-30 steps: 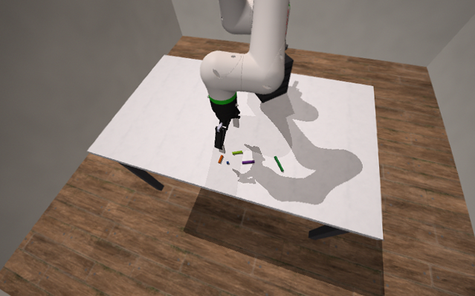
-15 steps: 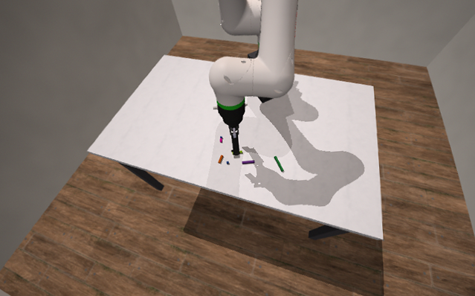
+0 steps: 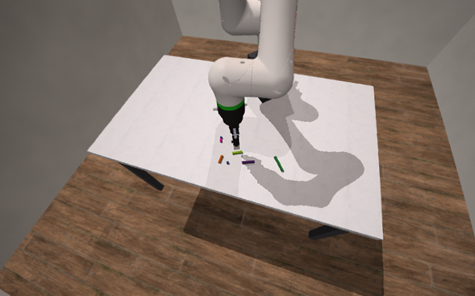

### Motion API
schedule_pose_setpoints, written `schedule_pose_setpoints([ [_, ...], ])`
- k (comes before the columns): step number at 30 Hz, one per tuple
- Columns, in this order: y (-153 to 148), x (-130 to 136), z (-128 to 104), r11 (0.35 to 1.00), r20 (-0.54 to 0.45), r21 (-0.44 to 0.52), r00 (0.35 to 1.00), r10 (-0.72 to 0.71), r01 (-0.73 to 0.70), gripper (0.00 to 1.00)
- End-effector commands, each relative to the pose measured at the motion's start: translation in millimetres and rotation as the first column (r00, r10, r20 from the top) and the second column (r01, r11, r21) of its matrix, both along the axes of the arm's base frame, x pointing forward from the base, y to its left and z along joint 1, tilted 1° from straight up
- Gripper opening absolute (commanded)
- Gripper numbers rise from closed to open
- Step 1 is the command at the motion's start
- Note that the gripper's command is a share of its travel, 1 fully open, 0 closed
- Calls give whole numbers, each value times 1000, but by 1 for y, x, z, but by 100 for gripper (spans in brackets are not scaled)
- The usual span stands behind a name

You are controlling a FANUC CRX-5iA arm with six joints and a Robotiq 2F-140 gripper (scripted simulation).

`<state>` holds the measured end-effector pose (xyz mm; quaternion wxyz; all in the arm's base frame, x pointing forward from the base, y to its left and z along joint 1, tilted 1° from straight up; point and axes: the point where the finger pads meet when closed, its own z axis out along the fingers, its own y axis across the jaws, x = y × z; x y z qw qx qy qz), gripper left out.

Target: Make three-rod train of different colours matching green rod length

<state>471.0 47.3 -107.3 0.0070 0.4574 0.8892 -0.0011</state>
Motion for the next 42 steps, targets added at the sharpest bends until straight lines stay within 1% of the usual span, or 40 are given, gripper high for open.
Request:
schedule_pose_setpoints([
  [1,0,0,0,1000,0,0,1000,0,0,15],
  [28,0,0,-1,1000,0,0,1000,0,0,15],
  [42,0,0,-13,1000,0,0,1000,0,0,15],
])
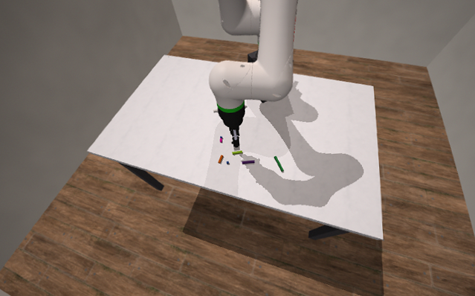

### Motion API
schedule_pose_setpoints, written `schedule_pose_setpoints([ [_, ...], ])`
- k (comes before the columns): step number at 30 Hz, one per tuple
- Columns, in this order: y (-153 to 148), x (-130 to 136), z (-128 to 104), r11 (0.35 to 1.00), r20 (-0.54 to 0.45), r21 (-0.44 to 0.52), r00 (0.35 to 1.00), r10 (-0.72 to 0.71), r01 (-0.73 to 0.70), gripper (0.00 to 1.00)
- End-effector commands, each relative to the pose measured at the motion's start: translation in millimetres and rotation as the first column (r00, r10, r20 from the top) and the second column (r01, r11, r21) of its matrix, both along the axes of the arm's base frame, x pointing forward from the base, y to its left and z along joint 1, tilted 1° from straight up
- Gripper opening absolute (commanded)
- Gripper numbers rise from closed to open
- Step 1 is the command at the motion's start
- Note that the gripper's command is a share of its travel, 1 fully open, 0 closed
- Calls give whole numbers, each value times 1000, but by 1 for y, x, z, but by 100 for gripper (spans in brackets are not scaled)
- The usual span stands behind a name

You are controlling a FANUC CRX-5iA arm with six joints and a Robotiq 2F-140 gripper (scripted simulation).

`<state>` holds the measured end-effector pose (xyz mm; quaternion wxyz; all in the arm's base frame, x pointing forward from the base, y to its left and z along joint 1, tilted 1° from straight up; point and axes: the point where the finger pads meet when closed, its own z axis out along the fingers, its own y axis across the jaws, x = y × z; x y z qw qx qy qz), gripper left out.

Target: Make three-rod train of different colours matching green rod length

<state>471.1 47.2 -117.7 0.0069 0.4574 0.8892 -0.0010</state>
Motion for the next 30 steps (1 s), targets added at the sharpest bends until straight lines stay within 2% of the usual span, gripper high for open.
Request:
schedule_pose_setpoints([
  [1,0,0,-4,1000,0,0,1000,0,0,15],
  [30,0,1,-38,1000,0,0,1000,0,0,15],
])
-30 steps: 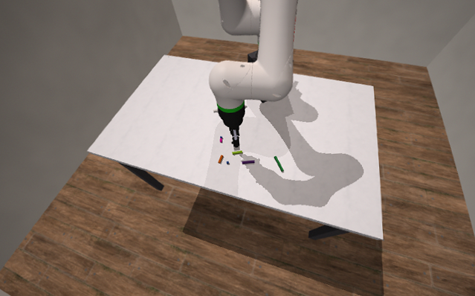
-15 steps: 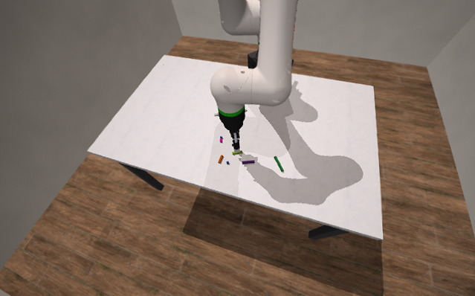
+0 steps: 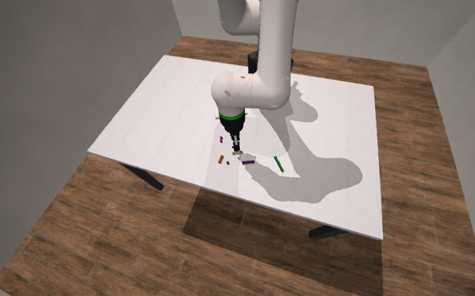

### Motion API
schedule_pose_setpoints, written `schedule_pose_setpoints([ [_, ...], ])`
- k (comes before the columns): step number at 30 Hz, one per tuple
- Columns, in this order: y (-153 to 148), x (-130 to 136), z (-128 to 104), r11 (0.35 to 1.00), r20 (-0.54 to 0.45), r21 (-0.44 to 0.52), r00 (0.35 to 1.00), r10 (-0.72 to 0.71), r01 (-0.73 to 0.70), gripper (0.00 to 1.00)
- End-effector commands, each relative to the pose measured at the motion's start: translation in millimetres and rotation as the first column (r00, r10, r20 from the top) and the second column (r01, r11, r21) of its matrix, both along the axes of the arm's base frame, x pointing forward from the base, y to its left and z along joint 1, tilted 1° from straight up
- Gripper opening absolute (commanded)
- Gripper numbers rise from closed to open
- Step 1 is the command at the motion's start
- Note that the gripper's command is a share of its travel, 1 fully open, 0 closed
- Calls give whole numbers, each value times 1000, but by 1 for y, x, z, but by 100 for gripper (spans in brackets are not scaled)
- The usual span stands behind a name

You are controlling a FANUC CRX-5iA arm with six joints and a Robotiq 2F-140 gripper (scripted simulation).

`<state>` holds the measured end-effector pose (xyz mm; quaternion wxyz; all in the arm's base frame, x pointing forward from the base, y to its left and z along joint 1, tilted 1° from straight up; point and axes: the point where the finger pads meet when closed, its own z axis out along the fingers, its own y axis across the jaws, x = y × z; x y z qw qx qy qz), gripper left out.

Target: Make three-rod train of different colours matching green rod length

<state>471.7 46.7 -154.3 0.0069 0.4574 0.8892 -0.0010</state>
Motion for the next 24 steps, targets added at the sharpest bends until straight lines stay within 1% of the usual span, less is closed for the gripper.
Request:
schedule_pose_setpoints([
  [1,0,0,-2,1000,0,0,1000,0,0,15],
  [24,0,0,-5,1000,0,0,1000,0,0,15],
])
